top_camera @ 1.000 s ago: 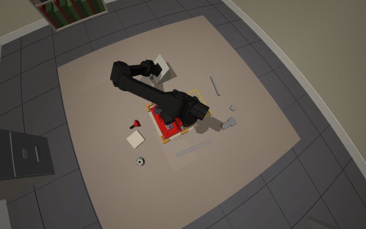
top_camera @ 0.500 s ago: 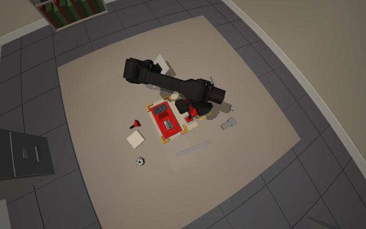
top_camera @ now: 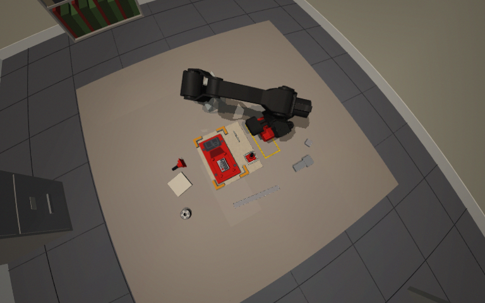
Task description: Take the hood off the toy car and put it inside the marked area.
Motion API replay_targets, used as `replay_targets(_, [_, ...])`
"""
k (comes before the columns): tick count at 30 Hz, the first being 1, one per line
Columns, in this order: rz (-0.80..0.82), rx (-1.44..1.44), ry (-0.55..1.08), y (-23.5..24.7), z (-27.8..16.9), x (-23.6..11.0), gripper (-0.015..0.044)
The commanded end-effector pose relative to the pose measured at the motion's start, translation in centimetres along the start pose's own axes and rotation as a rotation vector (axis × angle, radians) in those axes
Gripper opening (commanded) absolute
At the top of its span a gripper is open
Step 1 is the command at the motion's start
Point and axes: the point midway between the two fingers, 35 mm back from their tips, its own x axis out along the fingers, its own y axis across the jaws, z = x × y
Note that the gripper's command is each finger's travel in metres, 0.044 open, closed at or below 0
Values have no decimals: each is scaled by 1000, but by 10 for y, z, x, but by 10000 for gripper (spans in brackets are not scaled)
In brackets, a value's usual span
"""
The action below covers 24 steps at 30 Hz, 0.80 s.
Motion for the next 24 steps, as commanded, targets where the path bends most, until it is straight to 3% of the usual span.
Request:
replay_targets(1, [6,12,1,4,-1,0,0])
replay_targets(24, [6,12,0,5,0,14,0])
